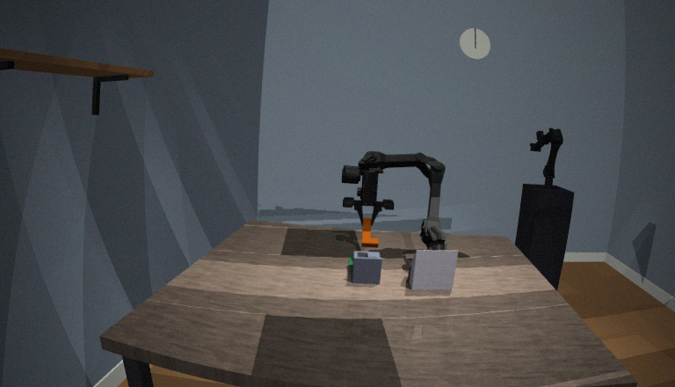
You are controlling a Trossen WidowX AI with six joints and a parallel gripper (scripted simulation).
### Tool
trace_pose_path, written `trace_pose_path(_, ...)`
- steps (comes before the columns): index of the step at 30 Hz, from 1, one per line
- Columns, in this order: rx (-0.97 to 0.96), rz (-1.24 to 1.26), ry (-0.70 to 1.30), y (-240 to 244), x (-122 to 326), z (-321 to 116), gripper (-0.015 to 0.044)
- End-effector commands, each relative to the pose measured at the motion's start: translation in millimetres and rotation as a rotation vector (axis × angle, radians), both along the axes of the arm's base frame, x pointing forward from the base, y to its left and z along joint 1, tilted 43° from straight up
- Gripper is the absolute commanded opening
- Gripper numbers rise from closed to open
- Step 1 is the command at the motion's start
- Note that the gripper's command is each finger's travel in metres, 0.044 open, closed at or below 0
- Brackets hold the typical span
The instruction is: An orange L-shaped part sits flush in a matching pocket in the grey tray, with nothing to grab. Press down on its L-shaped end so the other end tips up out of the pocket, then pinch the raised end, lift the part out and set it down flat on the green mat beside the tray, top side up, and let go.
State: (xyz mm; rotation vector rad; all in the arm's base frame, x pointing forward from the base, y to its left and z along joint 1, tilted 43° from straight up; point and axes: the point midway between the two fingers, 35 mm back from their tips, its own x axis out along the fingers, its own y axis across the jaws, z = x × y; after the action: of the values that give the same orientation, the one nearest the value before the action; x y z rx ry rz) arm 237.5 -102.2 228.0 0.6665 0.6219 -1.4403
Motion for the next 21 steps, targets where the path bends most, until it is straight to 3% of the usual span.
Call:
trace_pose_path(1,-0.004,0.002,0.01,-4.6,-1.3,-6.2,0.0)
trace_pose_path(21,-0.005,0.002,0.01,-26.8,-0.3,-29.8,0.0)
